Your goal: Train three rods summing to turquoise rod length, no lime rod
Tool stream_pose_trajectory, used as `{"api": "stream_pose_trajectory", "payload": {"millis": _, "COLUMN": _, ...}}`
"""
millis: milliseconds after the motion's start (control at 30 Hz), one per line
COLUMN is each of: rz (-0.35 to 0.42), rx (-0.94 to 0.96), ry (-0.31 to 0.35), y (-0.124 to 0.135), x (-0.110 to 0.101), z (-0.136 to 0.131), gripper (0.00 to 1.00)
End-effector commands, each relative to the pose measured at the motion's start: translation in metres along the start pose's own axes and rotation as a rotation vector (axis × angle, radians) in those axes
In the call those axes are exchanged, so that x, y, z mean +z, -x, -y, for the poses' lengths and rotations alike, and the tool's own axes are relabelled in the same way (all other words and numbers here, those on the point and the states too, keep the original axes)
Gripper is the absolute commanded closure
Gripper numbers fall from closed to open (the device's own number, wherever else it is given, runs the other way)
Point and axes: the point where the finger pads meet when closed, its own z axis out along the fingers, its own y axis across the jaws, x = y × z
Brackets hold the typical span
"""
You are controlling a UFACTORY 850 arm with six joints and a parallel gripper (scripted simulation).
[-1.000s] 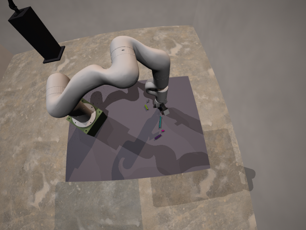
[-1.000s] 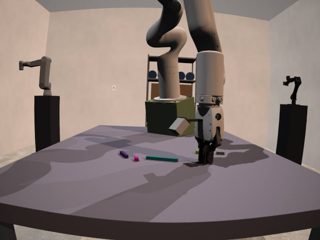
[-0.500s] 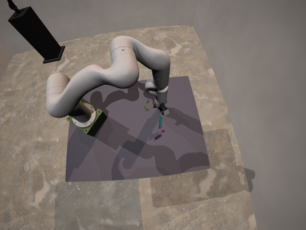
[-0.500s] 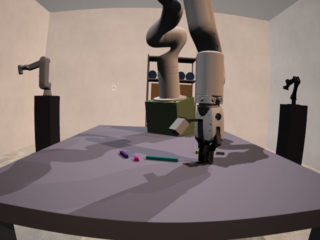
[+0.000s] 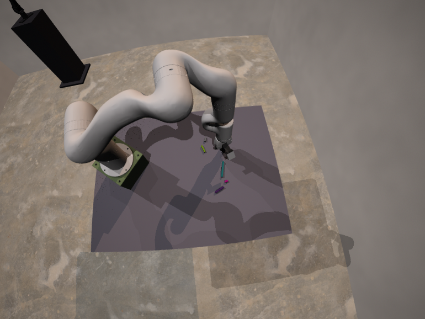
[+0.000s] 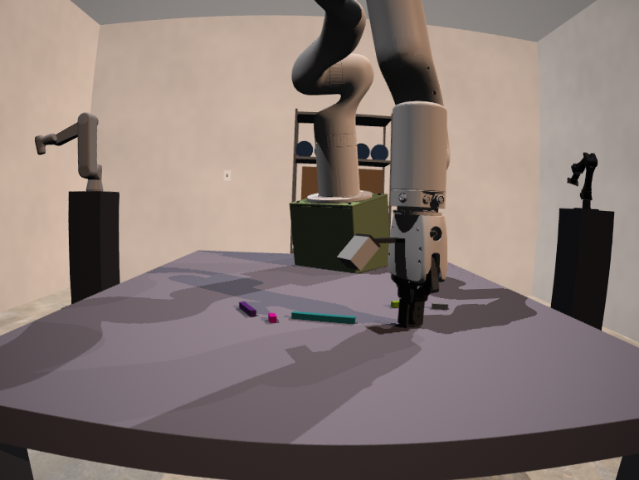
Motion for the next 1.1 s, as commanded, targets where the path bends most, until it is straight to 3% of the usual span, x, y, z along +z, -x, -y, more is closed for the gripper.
{"api": "stream_pose_trajectory", "payload": {"millis": 0, "rz": 0.0, "rx": 0.0, "ry": -0.002, "y": 0.0, "x": -0.001, "z": 0.001, "gripper": 0.96}}
{"api": "stream_pose_trajectory", "payload": {"millis": 833, "rz": 0.0, "rx": 0.0, "ry": -0.002, "y": 0.0, "x": -0.001, "z": 0.001, "gripper": 0.96}}
{"api": "stream_pose_trajectory", "payload": {"millis": 1067, "rz": 0.0, "rx": 0.0, "ry": -0.002, "y": 0.0, "x": -0.011, "z": 0.001, "gripper": 0.96}}
